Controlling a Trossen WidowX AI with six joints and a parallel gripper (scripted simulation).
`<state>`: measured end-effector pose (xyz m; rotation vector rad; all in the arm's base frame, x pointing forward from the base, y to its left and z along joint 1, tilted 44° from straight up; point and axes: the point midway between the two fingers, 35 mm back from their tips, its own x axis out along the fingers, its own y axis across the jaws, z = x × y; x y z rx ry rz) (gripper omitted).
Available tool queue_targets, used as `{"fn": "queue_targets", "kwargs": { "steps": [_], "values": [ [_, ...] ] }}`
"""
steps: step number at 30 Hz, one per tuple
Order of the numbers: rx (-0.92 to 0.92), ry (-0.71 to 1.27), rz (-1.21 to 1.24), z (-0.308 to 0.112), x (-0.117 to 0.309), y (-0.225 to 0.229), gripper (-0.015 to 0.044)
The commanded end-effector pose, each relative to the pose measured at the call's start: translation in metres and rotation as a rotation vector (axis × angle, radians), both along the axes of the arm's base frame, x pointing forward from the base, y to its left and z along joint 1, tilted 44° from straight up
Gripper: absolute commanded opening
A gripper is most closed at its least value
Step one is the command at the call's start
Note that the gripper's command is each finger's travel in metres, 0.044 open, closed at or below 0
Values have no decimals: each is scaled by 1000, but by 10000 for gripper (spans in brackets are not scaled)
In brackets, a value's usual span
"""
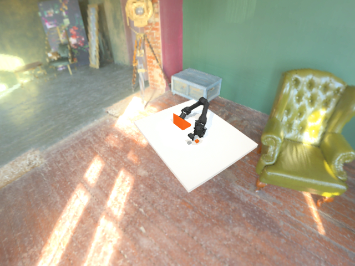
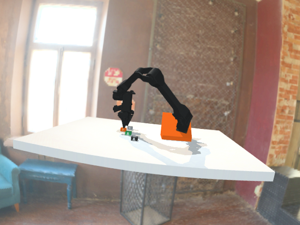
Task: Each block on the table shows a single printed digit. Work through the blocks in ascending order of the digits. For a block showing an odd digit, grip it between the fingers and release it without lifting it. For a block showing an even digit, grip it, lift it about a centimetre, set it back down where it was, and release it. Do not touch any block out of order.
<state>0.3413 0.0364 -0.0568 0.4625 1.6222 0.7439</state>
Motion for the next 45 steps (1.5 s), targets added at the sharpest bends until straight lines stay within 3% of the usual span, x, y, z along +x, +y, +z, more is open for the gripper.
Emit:
{"fn": "queue_targets", "kwargs": {
  "steps": [1,3,10,14,23,30,37,45],
  "values": [
    [-6,-23,-3,13,7,-11,400],
    [-6,-23,-3,13,7,-11,400],
    [-10,-23,-3,64,21,-60,216],
    [-10,-22,-3,71,21,-66,120],
    [-10,-22,-3,72,20,-64,120],
    [-6,-18,-3,122,-19,-20,120],
    [-6,-18,-3,126,-24,-16,120],
    [-2,-18,-3,68,-38,38,330]
  ]
}}
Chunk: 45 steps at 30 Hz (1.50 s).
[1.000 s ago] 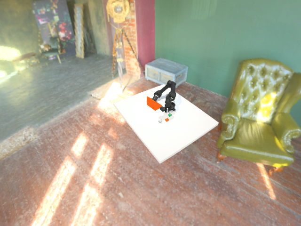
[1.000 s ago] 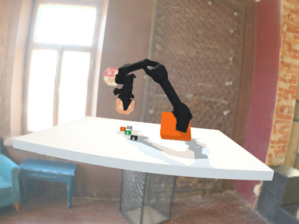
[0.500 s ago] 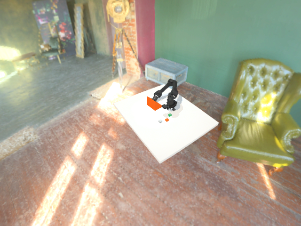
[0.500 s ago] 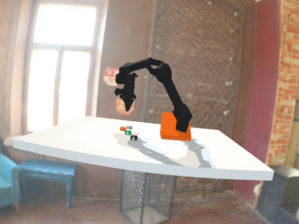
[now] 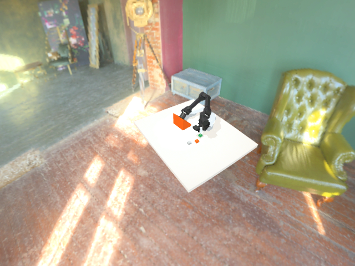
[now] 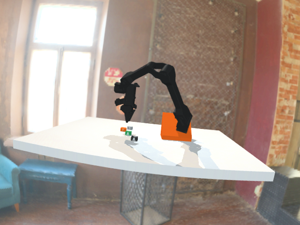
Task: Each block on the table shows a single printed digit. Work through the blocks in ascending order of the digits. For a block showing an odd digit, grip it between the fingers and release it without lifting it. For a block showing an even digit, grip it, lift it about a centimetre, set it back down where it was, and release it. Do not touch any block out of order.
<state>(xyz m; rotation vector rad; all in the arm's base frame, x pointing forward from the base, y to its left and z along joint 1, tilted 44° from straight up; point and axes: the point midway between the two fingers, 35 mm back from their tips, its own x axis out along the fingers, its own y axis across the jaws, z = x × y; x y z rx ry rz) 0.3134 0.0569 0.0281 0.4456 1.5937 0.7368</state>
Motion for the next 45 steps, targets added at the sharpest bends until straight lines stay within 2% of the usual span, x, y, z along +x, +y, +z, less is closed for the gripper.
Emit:
{"fn": "queue_targets", "kwargs": {
  "steps": [1,3,29,40,45],
  "values": [
    [7,14,2,-17,-10,18,356],
    [7,14,2,-17,-10,18,400],
    [9,14,2,-43,-17,42,400],
    [9,14,2,-43,-17,42,120],
    [9,14,2,-43,-17,42,120]
  ]
}}
